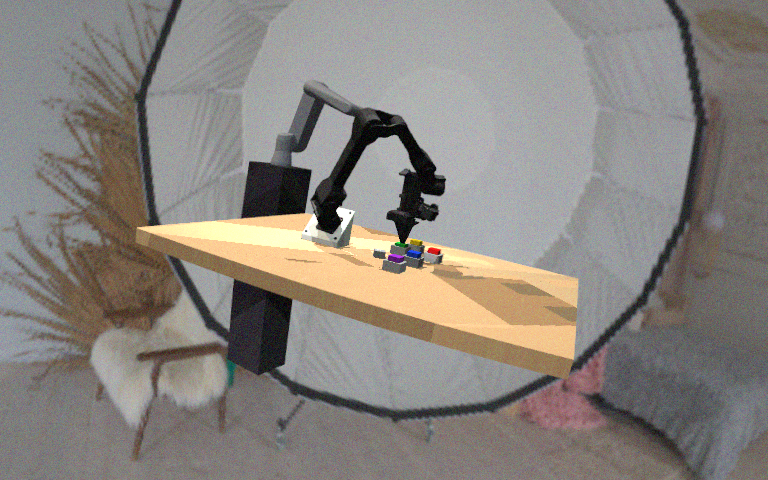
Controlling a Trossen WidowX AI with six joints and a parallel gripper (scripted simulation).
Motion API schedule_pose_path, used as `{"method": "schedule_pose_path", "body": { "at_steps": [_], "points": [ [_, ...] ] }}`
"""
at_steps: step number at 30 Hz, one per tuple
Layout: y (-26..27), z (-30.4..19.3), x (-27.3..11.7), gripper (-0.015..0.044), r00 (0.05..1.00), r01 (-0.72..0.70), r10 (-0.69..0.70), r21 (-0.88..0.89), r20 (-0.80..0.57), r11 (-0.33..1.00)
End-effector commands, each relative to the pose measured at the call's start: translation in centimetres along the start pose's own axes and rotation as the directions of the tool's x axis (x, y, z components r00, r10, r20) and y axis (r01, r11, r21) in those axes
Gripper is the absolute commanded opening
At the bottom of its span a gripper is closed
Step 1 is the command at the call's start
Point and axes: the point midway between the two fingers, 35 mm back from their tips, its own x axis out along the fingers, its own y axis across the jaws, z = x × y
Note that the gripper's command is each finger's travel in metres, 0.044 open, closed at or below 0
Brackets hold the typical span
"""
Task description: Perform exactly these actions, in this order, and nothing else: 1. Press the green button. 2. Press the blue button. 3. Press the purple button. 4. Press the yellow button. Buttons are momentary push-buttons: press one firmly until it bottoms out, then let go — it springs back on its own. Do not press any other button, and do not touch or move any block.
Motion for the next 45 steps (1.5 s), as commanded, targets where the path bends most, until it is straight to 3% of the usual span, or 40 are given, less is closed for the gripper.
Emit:
{"method": "schedule_pose_path", "body": {
  "at_steps": [1,15,19,25,30,36,45],
  "points": [
    [-0.2,-0.2,0.2,0.0020,1.000,0.008,-0.008,-0.010,-0.001,1.000],
    [-0.2,-0.2,0.2,0.0020,1.000,0.008,-0.008,-0.010,-0.001,1.000],
    [-0.1,-0.2,-2.8,0.0020,1.000,0.006,-0.006,-0.010,-0.001,1.000],
    [-0.1,-0.2,-3.3,0.0020,1.000,0.007,-0.007,-0.010,-0.002,1.000],
    [0.0,-0.2,-9.0,0.0020,1.000,0.005,-0.005,-0.011,-0.002,1.000],
    [-0.2,0.1,-9.2,0.0020,1.000,0.004,-0.004,-0.011,-0.002,1.000],
    [-11.2,8.0,-9.3,0.0020,1.000,0.011,-0.011,-0.010,-0.001,1.000]
  ]
}}
